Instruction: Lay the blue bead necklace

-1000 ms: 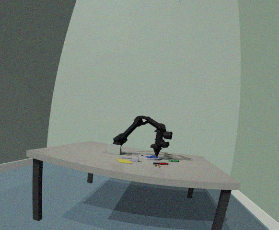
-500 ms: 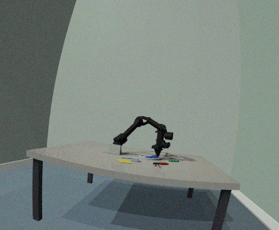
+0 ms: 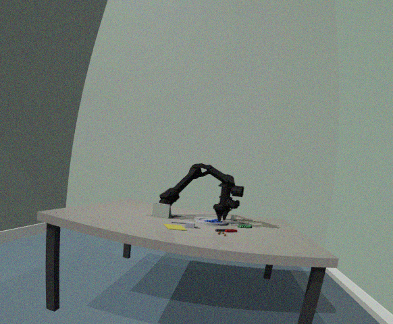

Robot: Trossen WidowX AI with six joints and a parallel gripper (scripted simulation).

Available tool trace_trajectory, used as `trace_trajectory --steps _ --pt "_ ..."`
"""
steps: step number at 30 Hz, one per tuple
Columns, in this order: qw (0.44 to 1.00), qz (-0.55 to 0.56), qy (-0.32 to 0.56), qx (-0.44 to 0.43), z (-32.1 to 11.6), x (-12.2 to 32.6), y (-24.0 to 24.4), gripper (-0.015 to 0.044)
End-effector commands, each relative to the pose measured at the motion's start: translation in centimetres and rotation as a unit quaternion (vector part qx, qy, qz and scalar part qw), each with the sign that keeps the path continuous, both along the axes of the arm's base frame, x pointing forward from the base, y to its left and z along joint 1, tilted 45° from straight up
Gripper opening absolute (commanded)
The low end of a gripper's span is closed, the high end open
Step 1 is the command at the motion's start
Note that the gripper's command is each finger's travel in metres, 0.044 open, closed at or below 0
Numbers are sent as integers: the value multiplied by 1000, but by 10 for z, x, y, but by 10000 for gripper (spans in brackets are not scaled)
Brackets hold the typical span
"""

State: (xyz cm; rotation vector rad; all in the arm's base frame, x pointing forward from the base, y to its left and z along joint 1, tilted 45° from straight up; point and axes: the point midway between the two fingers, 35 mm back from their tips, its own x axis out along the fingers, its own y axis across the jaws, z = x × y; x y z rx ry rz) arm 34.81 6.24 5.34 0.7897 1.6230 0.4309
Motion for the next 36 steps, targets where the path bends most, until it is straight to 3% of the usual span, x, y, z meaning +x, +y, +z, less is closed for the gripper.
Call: trace_trajectory --steps 1,23,30,35,36 --pt "1000 0 0 0 0 0 0 440" --pt "1000 0 -1 2 3 0 -3 440" --pt "989 107 -106 9 21 -9 -28 256" --pt "988 111 -109 9 22 -9 -29 125" --pt "988 111 -109 9 21 -9 -28 120"
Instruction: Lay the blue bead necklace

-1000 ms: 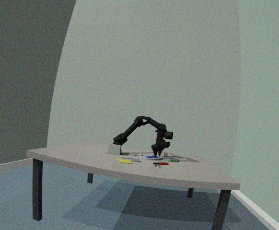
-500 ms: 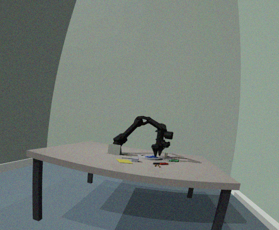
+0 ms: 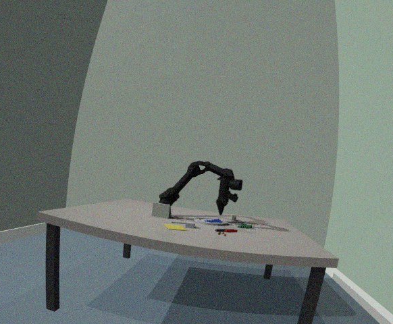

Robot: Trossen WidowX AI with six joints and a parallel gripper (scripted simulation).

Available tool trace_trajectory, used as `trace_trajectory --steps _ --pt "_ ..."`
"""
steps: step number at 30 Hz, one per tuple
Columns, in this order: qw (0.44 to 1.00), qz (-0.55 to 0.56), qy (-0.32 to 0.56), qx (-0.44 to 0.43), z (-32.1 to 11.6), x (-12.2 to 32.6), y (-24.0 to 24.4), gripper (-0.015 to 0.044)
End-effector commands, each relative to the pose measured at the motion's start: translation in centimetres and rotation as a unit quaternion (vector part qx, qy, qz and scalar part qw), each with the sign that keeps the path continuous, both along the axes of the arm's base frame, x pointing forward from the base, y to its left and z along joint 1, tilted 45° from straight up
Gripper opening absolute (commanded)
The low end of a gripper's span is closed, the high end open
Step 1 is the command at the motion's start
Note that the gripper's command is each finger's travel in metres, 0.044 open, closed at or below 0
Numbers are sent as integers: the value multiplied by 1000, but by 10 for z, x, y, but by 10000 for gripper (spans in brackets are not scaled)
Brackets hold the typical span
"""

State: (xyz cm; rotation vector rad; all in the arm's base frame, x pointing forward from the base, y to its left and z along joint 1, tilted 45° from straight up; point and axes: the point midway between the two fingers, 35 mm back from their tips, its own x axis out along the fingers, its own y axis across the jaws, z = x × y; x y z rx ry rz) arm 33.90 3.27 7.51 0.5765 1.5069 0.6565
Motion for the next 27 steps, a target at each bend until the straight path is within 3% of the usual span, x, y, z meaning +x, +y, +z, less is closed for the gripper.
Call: trace_trajectory --steps 1,27 --pt "1000 9 -4 -3 -2 0 3 120" --pt "1000 9 -5 -2 -26 -2 27 120"
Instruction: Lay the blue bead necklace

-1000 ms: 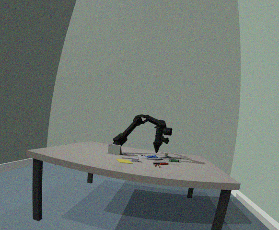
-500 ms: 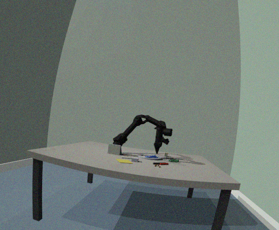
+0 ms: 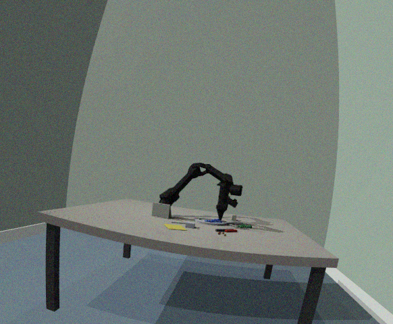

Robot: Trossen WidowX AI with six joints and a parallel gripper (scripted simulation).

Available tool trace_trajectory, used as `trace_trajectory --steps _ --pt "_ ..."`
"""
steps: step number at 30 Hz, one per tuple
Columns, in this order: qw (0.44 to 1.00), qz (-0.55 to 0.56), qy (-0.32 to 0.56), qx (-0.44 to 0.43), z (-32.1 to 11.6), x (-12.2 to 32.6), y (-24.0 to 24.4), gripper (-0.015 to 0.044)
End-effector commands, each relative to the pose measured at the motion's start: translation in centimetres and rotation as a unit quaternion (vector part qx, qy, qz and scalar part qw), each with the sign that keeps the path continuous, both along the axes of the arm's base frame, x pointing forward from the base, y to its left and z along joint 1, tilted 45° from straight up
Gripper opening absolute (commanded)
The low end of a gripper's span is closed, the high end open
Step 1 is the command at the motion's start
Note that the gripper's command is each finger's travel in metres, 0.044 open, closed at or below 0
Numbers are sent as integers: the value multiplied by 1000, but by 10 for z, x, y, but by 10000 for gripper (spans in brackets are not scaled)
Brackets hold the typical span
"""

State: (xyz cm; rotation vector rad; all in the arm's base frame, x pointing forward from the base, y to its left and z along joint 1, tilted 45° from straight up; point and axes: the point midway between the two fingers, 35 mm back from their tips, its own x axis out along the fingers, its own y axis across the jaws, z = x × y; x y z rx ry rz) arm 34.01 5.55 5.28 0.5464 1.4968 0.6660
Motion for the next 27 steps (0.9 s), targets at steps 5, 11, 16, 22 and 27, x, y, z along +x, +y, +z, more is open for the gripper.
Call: trace_trajectory --steps 5,11,16,22,27 --pt "1000 0 6 4 -5 -3 6 120" --pt "1000 2 2 0 -4 -2 5 0" --pt "1000 2 2 0 -4 -2 5 0" --pt "1000 2 2 0 -4 -2 5 0" --pt "1000 2 2 0 -4 -2 5 0"
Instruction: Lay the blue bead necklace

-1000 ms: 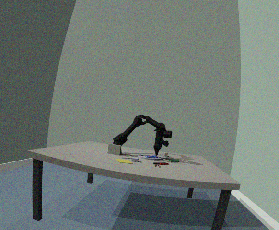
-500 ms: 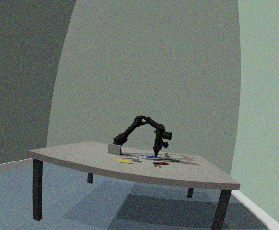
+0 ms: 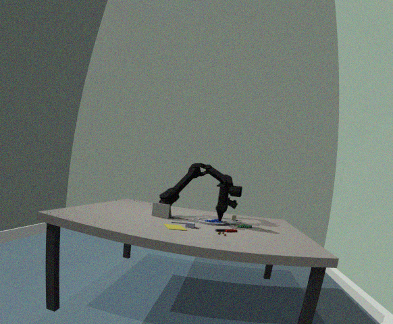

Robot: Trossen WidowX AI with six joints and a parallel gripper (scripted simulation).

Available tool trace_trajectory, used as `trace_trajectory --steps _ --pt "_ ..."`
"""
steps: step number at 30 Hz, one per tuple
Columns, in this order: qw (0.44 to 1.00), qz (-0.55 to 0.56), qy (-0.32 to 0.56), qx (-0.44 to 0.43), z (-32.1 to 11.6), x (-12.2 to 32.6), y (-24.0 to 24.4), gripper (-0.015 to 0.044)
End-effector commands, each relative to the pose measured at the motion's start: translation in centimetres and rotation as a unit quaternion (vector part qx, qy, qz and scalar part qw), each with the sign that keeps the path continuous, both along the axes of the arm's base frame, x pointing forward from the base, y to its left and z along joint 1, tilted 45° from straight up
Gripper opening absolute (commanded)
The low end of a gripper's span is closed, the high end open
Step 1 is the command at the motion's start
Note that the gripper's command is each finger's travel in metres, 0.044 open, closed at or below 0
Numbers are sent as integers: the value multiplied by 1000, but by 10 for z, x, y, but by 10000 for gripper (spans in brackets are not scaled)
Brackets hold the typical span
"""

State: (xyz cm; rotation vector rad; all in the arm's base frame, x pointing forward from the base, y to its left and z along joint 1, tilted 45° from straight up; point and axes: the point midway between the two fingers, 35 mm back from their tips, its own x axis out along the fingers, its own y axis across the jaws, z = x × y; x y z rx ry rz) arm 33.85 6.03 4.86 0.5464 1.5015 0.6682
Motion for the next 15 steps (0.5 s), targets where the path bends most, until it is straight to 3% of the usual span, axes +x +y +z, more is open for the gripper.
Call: trace_trajectory --steps 1,15 --pt "1000 0 0 0 0 0 0 0" --pt "1000 -1 3 2 6 -1 -6 0"
